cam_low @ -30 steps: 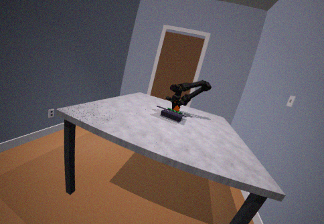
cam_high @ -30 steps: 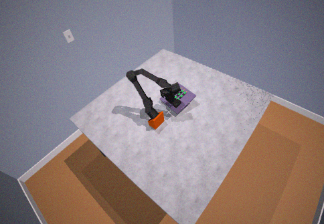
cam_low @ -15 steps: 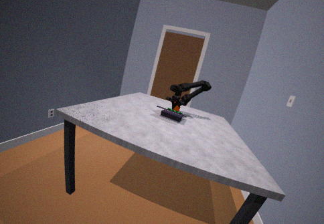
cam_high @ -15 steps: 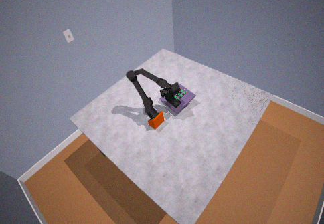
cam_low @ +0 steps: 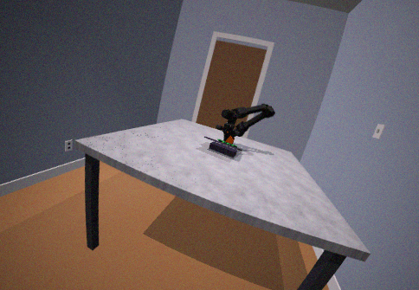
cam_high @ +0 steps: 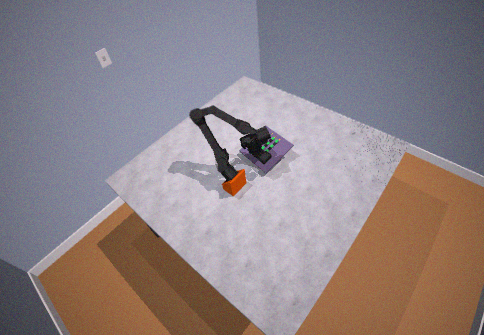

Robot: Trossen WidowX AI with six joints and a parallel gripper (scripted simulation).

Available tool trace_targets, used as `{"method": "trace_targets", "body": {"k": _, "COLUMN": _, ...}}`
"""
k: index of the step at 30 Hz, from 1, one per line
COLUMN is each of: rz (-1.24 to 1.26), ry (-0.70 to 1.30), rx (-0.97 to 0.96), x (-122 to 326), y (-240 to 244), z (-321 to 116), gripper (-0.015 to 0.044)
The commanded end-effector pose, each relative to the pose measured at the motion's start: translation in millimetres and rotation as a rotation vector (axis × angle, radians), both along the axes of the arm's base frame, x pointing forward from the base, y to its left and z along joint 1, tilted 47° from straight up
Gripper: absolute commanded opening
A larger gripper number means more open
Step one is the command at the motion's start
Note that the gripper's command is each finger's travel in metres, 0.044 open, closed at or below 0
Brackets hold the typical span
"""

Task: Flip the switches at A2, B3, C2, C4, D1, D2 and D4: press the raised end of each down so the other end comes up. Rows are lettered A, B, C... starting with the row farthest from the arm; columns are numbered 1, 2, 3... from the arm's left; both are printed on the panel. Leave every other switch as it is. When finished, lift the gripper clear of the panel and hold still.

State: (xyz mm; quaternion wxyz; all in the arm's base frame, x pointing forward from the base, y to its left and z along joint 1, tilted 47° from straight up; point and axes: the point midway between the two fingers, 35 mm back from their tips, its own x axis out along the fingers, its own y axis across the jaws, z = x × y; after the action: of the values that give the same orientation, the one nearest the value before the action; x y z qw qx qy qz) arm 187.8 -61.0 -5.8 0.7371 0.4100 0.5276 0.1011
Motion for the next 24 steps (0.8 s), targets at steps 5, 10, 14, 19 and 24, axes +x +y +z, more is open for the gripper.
{"method": "trace_targets", "body": {"k": 5, "rz": -0.005, "ry": 0.002, "rx": 0.009, "x": 1, "y": 1, "z": -1, "gripper": 0.0000}}
{"method": "trace_targets", "body": {"k": 10, "rz": -0.005, "ry": 0.002, "rx": 0.009, "x": 1, "y": 2, "z": -2, "gripper": 0.0000}}
{"method": "trace_targets", "body": {"k": 14, "rz": 0.000, "ry": 0.000, "rx": -0.001, "x": 0, "y": -1, "z": 0, "gripper": 0.0000}}
{"method": "trace_targets", "body": {"k": 19, "rz": 0.011, "ry": 0.020, "rx": 0.010, "x": -21, "y": -34, "z": 36, "gripper": 0.0000}}
{"method": "trace_targets", "body": {"k": 24, "rz": 0.014, "ry": 0.021, "rx": 0.015, "x": -25, "y": -38, "z": 43, "gripper": 0.0000}}
